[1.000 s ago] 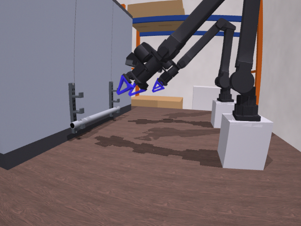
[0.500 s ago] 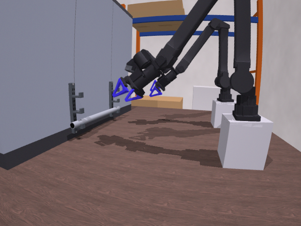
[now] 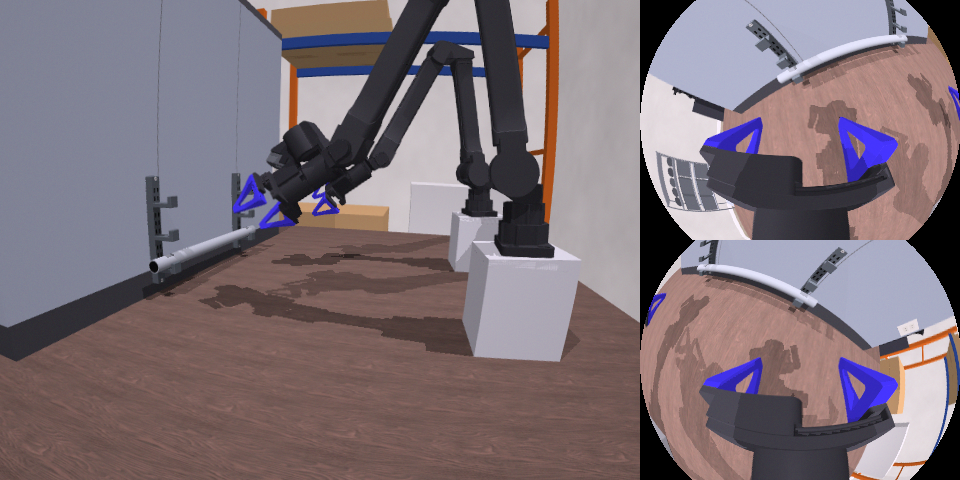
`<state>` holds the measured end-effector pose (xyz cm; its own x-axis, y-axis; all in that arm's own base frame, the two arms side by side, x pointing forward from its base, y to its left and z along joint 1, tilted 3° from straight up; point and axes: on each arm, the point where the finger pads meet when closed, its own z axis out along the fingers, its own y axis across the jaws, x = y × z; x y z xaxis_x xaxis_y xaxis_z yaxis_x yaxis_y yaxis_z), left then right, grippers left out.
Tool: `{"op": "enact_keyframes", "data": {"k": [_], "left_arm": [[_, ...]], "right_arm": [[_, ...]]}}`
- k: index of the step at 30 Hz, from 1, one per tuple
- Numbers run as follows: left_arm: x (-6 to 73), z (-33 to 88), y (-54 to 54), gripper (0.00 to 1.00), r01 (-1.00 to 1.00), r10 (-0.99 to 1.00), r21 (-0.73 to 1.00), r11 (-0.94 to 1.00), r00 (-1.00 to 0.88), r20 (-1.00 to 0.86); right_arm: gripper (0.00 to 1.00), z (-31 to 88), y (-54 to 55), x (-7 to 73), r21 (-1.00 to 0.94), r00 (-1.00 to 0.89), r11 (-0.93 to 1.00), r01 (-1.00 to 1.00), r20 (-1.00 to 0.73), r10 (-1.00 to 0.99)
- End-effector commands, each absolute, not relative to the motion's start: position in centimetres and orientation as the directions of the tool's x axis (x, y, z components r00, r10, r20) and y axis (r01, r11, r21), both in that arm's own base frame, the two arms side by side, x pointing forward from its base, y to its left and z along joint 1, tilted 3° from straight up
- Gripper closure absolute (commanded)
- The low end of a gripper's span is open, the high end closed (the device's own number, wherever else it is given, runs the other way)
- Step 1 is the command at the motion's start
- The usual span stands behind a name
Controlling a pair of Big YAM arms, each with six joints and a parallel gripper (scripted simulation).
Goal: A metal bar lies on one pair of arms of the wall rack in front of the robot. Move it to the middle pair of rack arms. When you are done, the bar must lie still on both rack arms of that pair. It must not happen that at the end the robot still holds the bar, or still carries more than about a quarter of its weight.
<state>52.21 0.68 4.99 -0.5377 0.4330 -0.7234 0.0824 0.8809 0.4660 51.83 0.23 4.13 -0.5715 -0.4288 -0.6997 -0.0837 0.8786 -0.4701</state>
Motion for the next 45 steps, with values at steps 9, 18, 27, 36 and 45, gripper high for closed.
{"op": "enact_keyframes", "data": {"k": [9,18,27,36,45], "left_arm": [[54.3,4.5,0.1,0.00,0.102,0.568,0.595,0.797,-0.461,-0.682],[55.8,3.3,0.1,0.00,0.102,0.664,0.692,0.715,-0.411,-0.625],[57.0,2.3,0.0,0.00,0.097,0.731,0.759,0.643,-0.372,-0.572],[58.4,1.1,0.0,0.00,0.085,0.808,0.835,0.543,-0.322,-0.493],[59.6,0.2,-0.1,0.00,0.071,0.859,0.885,0.461,-0.285,-0.425]], "right_arm": [[0.00,4.6,1.5,55.7,-0.596,-0.476,0.798,-0.093,-0.677,-0.561],[0.00,3.4,1.9,57.5,-0.692,-0.431,0.716,-0.093,-0.620,-0.656],[0.00,2.4,2.2,58.8,-0.760,-0.395,0.645,-0.088,-0.567,-0.723],[0.00,1.2,2.5,60.5,-0.835,-0.349,0.544,-0.076,-0.489,-0.799],[0.00,0.3,2.8,61.9,-0.884,-0.315,0.462,-0.063,-0.422,-0.850]]}}
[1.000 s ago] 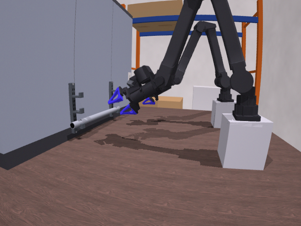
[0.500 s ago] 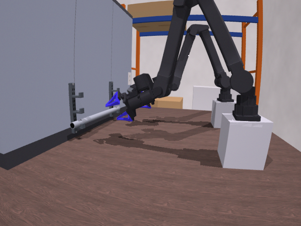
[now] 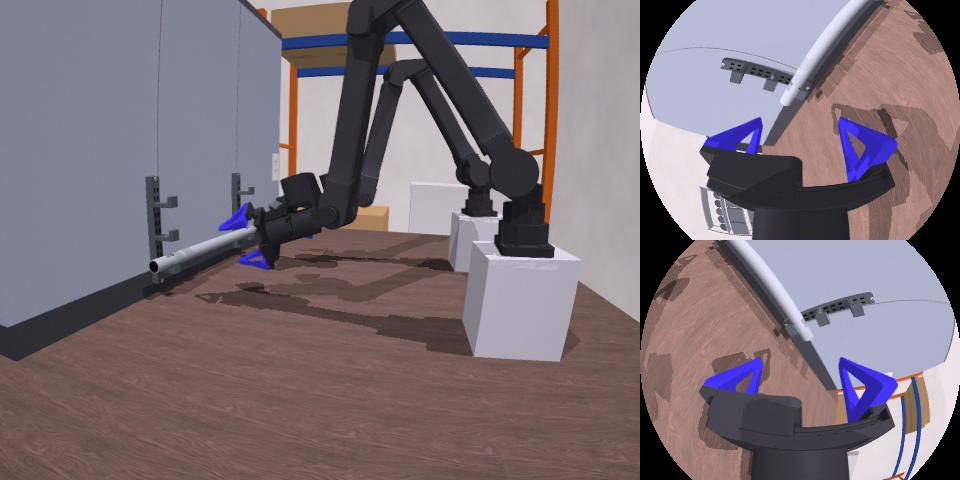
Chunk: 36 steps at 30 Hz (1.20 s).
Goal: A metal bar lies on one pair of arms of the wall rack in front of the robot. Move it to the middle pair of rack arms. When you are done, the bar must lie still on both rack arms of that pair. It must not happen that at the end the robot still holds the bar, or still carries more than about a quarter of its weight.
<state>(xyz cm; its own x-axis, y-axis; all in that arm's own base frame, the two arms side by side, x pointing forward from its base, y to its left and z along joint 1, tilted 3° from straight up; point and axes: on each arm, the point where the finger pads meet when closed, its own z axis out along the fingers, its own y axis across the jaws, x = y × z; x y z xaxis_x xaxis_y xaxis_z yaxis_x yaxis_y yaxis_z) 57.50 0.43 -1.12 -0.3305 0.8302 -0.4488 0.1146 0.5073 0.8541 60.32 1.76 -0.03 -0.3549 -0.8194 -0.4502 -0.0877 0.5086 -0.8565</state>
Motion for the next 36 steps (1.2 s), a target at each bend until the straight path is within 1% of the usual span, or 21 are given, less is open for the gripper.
{"op": "enact_keyframes", "data": {"k": [1,21,36], "left_arm": [[59.7,0.1,-0.1,0.00,0.069,0.866,0.891,0.449,-0.279,-0.415],[62.7,-2.3,-0.2,0.00,0.017,0.956,0.973,0.229,-0.191,-0.222],[64.8,-4.1,-0.2,0.00,-0.030,0.987,0.997,0.074,-0.138,-0.078]], "right_arm": [[0.00,0.2,2.8,62.1,-0.891,-0.310,0.450,-0.061,-0.412,-0.857],[0.00,-2.2,3.5,65.6,-0.973,-0.229,0.230,-0.012,-0.222,-0.948],[0.00,-3.9,4.0,68.1,-0.997,-0.180,0.075,0.031,-0.079,-0.980]]}}
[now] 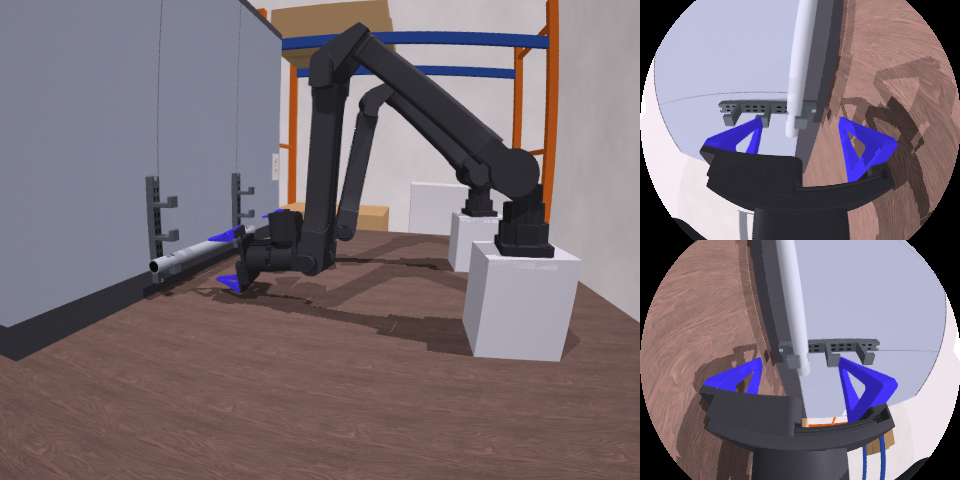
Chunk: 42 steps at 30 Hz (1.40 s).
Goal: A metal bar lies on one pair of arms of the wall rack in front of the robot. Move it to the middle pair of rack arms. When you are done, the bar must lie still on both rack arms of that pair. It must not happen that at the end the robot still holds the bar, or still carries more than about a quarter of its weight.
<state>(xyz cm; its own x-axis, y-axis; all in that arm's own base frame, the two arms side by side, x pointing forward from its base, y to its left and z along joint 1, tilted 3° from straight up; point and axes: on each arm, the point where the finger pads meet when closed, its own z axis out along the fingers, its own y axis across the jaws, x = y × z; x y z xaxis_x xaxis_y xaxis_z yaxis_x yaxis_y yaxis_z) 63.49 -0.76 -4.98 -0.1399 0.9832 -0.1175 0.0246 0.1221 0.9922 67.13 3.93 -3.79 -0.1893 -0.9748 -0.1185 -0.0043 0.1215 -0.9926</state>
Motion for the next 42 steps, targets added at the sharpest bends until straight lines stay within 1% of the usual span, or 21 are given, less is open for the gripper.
{"op": "enact_keyframes", "data": {"k": [1,7,42], "left_arm": [[65.0,-4.2,-0.2,0.00,-0.034,0.989,0.997,0.063,-0.135,-0.067],[66.0,-5.0,-0.3,0.00,-0.057,0.994,0.998,-0.007,-0.113,0.000],[66.8,-3.8,0.0,0.00,-0.094,0.993,0.996,-0.007,-0.117,-0.004]], "right_arm": [[0.00,-4.0,4.1,68.3,-0.997,-0.177,0.063,0.035,-0.068,-0.982],[0.00,-4.8,4.3,69.4,-0.998,-0.157,-0.007,0.057,-0.002,-0.988],[0.00,-4.4,4.0,69.8,-0.996,-0.161,-0.005,0.086,-0.009,-0.987]]}}
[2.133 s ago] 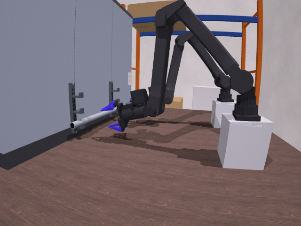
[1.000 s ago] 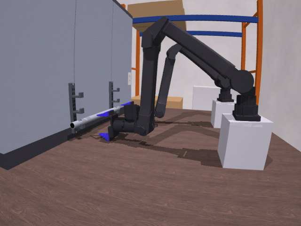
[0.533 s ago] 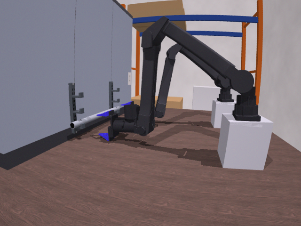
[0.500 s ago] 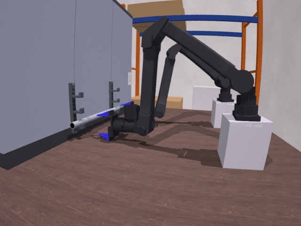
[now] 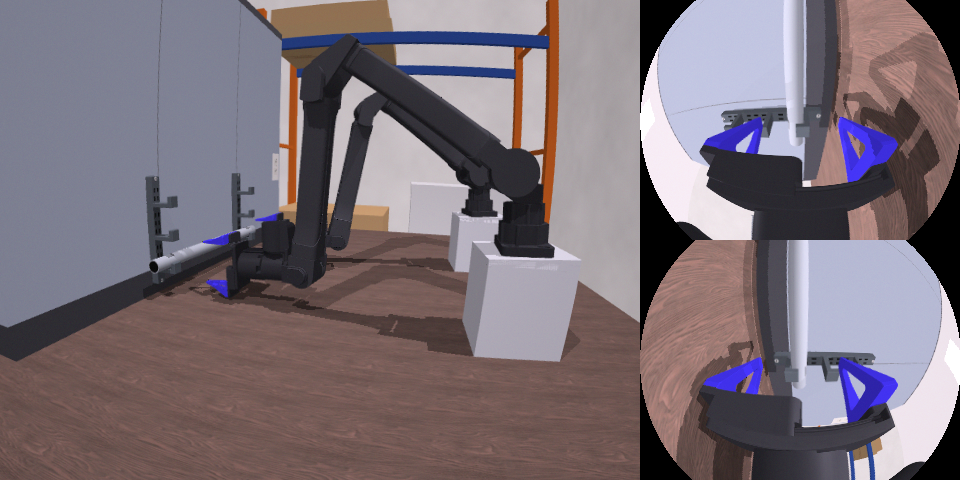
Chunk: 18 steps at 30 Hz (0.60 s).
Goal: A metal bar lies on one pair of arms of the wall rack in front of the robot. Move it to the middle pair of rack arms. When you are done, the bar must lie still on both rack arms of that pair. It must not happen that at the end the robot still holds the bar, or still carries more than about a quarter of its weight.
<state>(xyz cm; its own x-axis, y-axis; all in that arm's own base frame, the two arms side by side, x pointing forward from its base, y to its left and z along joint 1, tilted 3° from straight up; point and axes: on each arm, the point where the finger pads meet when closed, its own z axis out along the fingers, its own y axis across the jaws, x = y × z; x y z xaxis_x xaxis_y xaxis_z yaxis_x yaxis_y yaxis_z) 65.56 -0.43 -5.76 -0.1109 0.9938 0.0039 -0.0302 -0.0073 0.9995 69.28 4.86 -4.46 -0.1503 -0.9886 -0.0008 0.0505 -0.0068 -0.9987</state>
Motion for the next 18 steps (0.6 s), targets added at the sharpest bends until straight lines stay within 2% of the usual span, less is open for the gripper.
{"op": "enact_keyframes", "data": {"k": [1,18], "left_arm": [[66.80,-3.79,0.04,0.00,-0.094,0.993,0.996,-0.007,-0.117,-0.004],[67.06,-3.29,0.13,0.00,-0.112,0.993,0.994,-0.007,-0.118,-0.006]], "right_arm": [[0.00,-4.42,4.01,69.85,-0.996,-0.161,-0.005,0.086,-0.009,-0.987],[0.00,-4.70,3.64,69.92,-0.996,-0.166,-0.005,0.090,-0.010,-0.986]]}}
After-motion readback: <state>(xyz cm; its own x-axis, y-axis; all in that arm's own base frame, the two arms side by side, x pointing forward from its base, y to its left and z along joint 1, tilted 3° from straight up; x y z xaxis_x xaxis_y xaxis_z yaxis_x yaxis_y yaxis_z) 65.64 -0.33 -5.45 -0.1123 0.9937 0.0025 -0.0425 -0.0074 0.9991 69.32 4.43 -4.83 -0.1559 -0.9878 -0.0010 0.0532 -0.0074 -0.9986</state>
